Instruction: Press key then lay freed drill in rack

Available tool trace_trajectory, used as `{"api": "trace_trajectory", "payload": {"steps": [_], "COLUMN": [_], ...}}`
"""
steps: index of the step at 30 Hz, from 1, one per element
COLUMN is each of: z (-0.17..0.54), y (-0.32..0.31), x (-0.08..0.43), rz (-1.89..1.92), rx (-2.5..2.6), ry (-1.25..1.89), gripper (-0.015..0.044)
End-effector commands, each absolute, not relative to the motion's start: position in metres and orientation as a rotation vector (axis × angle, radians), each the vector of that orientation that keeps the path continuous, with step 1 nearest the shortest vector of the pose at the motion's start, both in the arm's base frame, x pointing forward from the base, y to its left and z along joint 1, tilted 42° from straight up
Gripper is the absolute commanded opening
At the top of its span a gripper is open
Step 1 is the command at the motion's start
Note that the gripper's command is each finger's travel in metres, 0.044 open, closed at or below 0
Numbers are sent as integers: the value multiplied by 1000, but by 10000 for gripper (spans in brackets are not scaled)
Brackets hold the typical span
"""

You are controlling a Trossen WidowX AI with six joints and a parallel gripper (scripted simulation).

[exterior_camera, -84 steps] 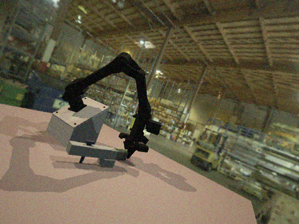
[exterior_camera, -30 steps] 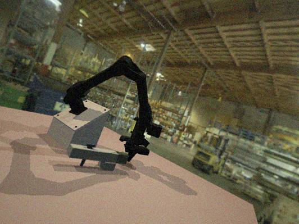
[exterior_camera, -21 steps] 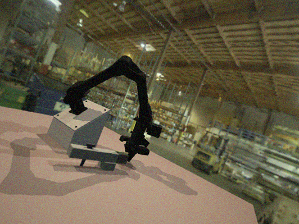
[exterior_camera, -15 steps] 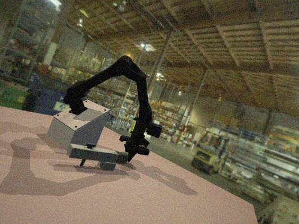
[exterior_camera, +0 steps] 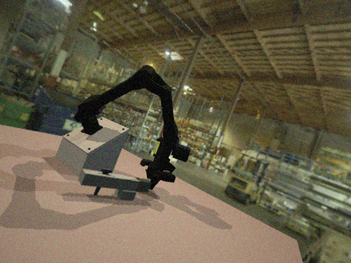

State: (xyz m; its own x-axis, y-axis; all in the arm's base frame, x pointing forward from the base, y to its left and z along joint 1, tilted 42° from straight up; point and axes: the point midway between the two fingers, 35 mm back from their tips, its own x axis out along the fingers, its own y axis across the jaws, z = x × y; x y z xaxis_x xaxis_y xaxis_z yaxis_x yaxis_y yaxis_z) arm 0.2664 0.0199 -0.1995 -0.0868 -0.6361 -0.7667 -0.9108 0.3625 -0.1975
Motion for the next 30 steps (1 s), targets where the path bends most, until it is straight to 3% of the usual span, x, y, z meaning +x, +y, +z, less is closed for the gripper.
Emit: {"api": "trace_trajectory", "payload": {"steps": [1, 19, 30], "z": [-198, -198, -199], "y": [12, 12, 20], "x": [264, 264, 266], "rz": [413, 413, 425], "rx": [-1362, -1362, -1358], "ry": [1827, 1827, 1809], "gripper": [0, 0, 289]}}
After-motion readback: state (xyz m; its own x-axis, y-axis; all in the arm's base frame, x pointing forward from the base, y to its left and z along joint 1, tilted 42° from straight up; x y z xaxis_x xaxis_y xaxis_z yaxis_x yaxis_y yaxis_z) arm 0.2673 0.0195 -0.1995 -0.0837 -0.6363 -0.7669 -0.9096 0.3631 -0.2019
